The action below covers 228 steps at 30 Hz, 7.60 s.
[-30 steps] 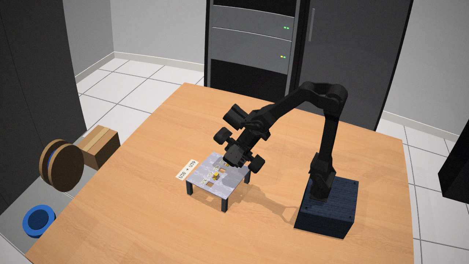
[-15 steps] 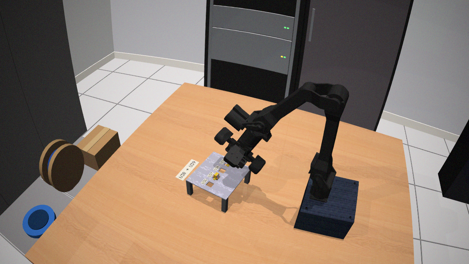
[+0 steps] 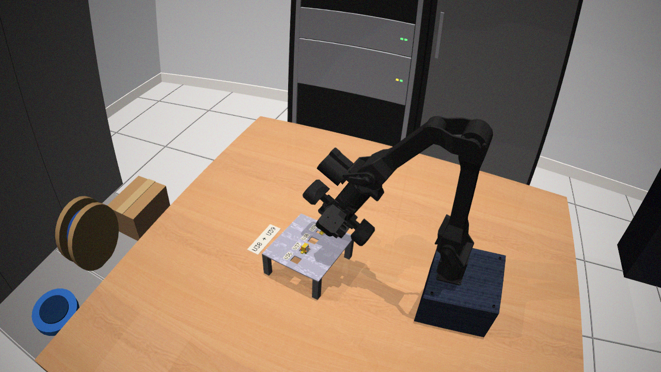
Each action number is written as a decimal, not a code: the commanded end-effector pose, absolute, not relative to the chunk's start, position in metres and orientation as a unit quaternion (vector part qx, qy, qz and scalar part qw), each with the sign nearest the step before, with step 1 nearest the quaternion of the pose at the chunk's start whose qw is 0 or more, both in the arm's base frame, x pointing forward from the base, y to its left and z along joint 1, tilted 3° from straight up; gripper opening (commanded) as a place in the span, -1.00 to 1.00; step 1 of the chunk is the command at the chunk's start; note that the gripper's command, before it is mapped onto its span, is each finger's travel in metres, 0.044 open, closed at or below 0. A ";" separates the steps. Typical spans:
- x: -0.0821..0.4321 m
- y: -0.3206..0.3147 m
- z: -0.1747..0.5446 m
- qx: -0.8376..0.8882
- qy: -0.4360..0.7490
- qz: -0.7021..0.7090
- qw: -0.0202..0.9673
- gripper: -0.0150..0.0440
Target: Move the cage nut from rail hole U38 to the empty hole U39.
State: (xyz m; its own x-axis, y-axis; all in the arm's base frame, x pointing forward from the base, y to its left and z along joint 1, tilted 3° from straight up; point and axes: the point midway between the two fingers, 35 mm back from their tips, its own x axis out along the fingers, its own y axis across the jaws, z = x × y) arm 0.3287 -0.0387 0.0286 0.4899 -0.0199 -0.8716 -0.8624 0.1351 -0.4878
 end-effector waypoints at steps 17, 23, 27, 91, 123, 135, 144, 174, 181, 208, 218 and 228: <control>0.329 -0.039 0.028 -0.570 0.390 0.326 0.646 -0.38; 0.329 -0.039 0.028 -0.570 0.390 0.326 0.646 -0.38; 0.329 -0.039 0.028 -0.570 0.390 0.326 0.646 -0.38; 0.331 -0.039 0.028 -0.561 0.403 0.341 0.638 -0.38; 0.332 -0.040 0.028 -0.556 0.409 0.348 0.634 -0.38; 0.332 -0.040 0.028 -0.556 0.409 0.348 0.634 -0.38; 0.332 -0.040 0.029 -0.556 0.409 0.348 0.634 -0.38; 0.333 -0.040 0.030 -0.551 0.417 0.356 0.629 -0.38; 0.334 -0.040 0.029 -0.549 0.419 0.358 0.628 -0.38; 0.333 -0.040 0.029 -0.549 0.419 0.359 0.628 -0.38; 0.333 -0.040 0.029 -0.547 0.422 0.362 0.626 -0.38; 0.334 -0.040 0.029 -0.543 0.428 0.368 0.622 -0.38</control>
